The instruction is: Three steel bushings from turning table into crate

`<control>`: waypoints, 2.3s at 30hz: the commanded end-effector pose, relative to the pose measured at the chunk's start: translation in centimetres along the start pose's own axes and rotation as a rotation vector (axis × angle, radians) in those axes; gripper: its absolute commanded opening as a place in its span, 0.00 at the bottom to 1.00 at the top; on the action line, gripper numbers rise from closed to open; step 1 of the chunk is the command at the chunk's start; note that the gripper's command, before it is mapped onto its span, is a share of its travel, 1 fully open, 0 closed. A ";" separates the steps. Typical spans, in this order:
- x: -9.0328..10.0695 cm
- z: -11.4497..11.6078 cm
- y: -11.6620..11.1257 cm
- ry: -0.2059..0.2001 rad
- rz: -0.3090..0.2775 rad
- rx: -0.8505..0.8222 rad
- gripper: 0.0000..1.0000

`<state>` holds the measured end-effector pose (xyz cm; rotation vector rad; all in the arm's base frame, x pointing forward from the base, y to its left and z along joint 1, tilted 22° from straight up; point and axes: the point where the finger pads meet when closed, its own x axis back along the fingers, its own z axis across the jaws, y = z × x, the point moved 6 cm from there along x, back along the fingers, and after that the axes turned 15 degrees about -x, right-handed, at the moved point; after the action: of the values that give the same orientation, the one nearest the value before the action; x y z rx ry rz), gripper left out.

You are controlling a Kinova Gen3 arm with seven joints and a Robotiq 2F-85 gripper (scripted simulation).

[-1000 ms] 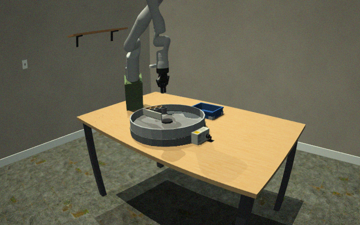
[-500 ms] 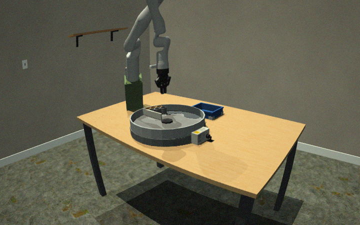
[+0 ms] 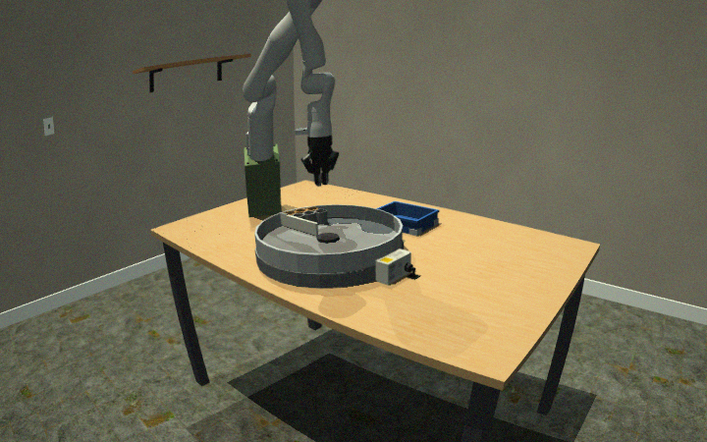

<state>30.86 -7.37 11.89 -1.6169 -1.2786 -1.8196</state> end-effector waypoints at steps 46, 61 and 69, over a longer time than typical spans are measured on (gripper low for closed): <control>-1.2 -0.2 0.9 -0.001 0.000 -0.724 0.19; -1.6 -0.2 1.1 -0.001 0.001 -0.965 0.19; -1.6 -0.2 1.1 -0.001 0.001 -0.965 0.19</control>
<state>32.01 -8.57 10.86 -2.0145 -0.3435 -2.6314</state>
